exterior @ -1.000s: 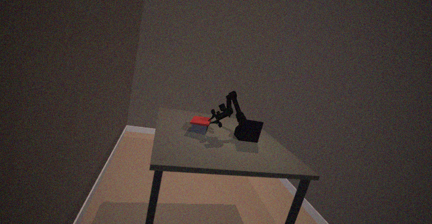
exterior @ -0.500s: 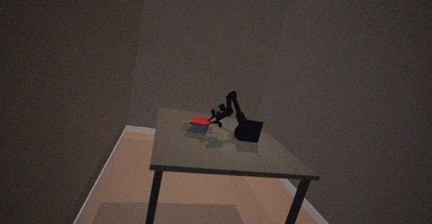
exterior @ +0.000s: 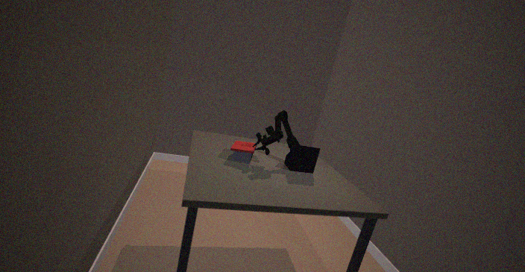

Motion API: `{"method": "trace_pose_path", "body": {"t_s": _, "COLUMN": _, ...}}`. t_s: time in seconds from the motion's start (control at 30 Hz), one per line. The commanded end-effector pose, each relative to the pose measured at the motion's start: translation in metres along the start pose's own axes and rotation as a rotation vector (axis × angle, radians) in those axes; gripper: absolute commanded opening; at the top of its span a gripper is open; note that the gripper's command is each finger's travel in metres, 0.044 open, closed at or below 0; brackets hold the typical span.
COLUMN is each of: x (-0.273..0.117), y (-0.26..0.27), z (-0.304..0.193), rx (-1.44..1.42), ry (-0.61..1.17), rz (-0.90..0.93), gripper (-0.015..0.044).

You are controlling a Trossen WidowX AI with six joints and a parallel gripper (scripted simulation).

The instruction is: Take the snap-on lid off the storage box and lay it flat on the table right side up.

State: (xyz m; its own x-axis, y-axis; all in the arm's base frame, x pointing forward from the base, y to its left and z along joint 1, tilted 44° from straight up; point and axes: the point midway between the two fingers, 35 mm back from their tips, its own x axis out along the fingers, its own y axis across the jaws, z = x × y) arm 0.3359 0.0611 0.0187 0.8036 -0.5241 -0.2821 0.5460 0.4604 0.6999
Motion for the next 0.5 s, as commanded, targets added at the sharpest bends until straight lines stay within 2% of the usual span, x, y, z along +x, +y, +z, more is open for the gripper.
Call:
{"method": "trace_pose_path", "body": {"t_s": 0.0, "x": 0.0007, "y": 0.0003, "z": -0.0001, "rx": -0.002, "ry": -0.001, "rz": 0.0, "gripper": 0.0}}
{"method": "trace_pose_path", "body": {"t_s": 0.47, "x": 0.0004, "y": 0.0011, "z": 0.0001, "rx": 0.001, "ry": 0.002, "rz": 0.004, "gripper": 0.0}}
